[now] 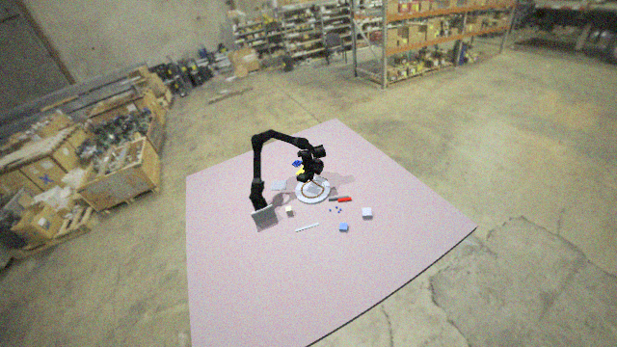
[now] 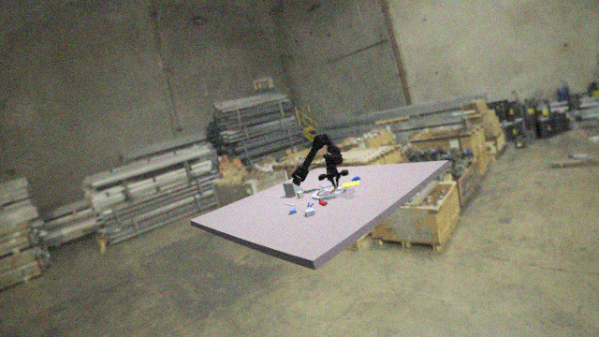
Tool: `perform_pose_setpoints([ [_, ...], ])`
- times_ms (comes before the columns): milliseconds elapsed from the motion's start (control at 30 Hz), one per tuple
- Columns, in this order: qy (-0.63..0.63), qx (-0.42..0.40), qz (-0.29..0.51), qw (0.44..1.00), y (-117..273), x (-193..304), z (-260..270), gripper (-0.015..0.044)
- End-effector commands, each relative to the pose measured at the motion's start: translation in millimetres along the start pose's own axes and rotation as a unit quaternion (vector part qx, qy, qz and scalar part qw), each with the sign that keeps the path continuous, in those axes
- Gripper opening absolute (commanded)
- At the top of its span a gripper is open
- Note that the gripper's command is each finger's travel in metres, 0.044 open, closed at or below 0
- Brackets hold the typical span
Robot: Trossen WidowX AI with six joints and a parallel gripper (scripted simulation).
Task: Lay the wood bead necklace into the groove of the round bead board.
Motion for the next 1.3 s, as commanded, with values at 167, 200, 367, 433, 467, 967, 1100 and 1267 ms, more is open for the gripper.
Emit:
perform_pose_setpoints([
  [167, -0.001, 0.0, 0.001, 1.0, -1, 0, 0, 0.0131],
  [200, -0.001, 0.0, 0.001, 1.0, -1, 0, 0, 0.0157],
  [367, -0.001, 0.0, 0.001, 1.0, -1, 0, 0, 0.0289],
  [433, -0.001, 0.0, 0.001, 1.0, 0, 0, 0, 0.0341],
  [467, -0.001, 0.0, 0.002, 1.0, 1, 0, 0, 0.0368],
  [967, -0.002, 0.0, 0.003, 1.0, 4, 0, 0, 0.044],
  [1100, -0.002, 0.0, 0.003, 1.0, 4, 0, 0, 0.044],
  [1267, -0.016, 0.001, 0.003, 1.0, 6, -4, 0, 0.0387],
])
Point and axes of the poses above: the point midway between the two fingers, 35 mm back from their tips, its own y axis back along the fingers, its own z axis across the jaws, x = y × z, the point moved 7 cm from there along y, back along the fingers, and after that the axes turned 10 degrees about -y, right-handed, at the moved point
